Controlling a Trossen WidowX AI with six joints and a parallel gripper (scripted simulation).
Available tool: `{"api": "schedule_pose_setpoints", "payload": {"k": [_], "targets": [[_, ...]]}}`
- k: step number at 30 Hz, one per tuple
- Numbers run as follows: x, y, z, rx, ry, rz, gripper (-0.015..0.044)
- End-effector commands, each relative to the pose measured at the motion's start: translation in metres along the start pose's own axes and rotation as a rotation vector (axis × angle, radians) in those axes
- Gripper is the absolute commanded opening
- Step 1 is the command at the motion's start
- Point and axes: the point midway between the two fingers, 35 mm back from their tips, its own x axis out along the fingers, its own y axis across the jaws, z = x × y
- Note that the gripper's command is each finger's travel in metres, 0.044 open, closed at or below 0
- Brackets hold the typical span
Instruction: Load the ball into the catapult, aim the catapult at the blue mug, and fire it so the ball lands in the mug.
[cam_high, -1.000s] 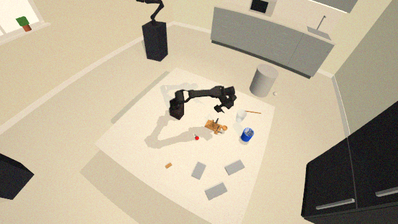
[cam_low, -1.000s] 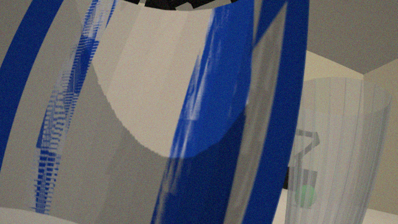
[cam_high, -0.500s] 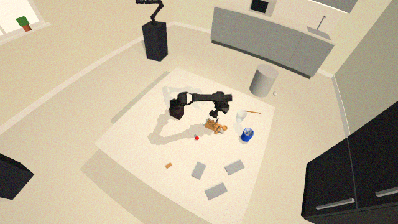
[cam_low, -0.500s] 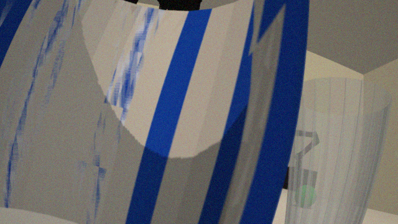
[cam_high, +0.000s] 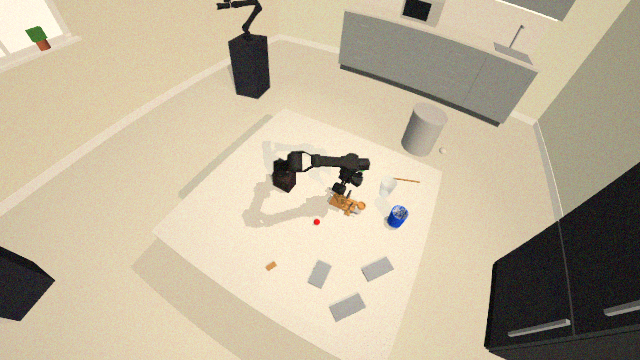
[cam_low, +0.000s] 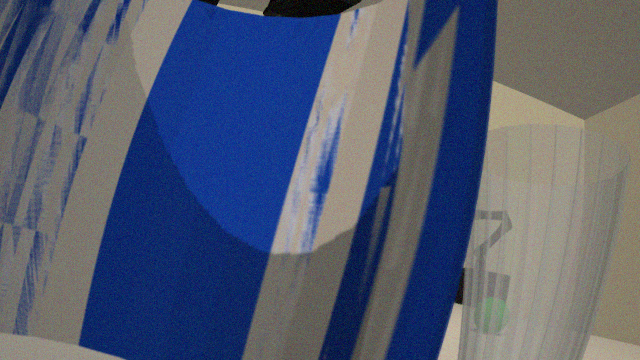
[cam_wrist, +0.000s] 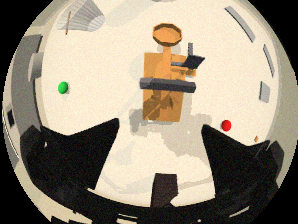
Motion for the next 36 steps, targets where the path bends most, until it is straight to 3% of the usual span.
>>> {"api": "schedule_pose_setpoints", "payload": {"k": [1,36], "targets": [[0.036,-0.003,-0.005,-0.007,0.021,-0.013,0.044],[0.088,-0.006,-0.006,-0.007,0.021,-0.015,0.044]]}}
